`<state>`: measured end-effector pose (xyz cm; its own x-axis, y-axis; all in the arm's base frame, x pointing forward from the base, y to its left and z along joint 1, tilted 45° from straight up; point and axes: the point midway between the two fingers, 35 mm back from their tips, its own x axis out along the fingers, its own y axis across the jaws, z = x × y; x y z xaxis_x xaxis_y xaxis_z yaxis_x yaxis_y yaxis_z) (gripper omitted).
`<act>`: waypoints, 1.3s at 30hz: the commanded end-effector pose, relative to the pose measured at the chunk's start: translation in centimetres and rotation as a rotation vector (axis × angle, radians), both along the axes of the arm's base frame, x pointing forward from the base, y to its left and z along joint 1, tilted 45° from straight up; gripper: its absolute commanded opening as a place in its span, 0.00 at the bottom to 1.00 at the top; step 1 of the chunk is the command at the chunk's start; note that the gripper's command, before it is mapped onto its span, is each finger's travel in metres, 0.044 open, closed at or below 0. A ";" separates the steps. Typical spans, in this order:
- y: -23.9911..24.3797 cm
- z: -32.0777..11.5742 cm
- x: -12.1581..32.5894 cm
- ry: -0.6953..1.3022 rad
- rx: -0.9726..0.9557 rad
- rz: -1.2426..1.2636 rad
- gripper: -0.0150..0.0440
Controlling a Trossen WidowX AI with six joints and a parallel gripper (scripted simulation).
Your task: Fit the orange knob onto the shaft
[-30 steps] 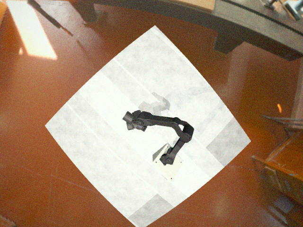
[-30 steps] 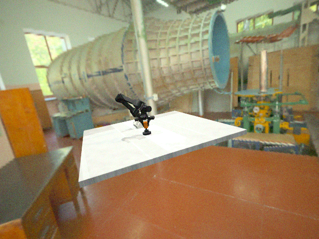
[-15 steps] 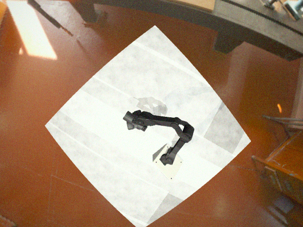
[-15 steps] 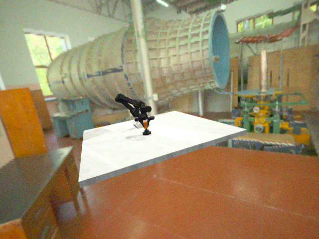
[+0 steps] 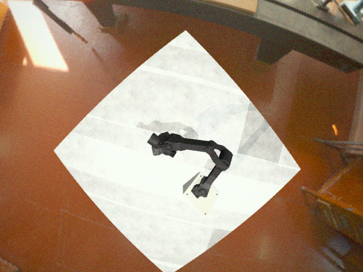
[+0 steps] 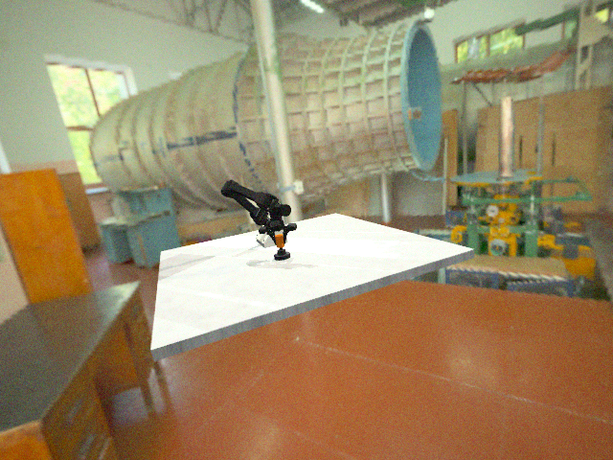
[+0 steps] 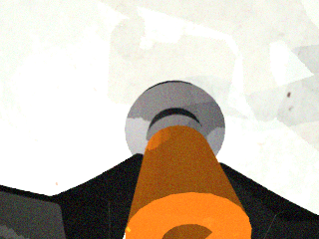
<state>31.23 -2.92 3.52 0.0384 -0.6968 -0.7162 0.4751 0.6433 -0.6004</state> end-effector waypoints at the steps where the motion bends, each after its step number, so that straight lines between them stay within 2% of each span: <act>1: -0.1 0.0 0.1 0.007 -0.003 0.012 0.25; 39: 0.4 0.2 0.2 -0.050 0.000 -0.047 0.25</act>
<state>31.30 -2.62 3.79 0.0380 -0.6989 -0.7142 0.5170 0.6254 -0.5845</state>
